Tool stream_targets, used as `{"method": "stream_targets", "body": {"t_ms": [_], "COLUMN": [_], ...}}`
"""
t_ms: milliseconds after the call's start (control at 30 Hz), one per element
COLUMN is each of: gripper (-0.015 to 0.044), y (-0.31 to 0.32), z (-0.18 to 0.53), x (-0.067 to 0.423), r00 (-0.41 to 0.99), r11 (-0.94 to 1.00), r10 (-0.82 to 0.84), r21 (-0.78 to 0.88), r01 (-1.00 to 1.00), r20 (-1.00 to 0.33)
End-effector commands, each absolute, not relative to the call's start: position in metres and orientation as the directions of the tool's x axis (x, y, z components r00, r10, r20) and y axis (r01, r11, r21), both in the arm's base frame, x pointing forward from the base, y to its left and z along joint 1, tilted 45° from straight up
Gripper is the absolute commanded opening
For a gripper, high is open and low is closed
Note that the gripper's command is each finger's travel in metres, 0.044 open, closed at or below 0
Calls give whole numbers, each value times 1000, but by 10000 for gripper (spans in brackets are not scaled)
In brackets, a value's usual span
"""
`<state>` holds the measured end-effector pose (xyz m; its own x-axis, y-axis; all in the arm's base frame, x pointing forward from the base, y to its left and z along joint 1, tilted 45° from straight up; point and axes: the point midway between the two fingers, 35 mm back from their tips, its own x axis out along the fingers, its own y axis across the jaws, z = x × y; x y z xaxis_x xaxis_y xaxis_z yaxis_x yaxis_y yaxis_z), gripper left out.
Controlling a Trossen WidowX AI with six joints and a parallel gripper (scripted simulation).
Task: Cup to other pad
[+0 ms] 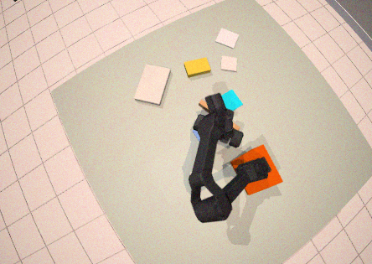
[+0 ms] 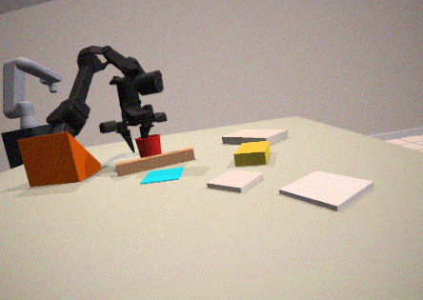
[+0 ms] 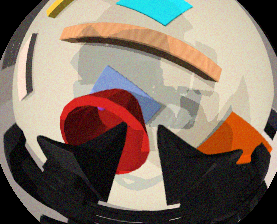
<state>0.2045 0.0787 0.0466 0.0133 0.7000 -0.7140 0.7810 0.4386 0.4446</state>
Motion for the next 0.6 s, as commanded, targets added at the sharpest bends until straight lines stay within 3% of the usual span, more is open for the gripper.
{"method": "stream_targets", "body": {"t_ms": [0, 67, 567], "gripper": [148, 95, 0], "y": [81, 79, 79], "z": [46, 46, 46], "x": [204, 204, 204], "r00": [13, 13, 13], "r11": [434, 439, 439], "r10": [705, 700, 700], "r21": [445, 445, 445], "r01": [783, 781, 781], "r20": [-709, -714, -714]}}
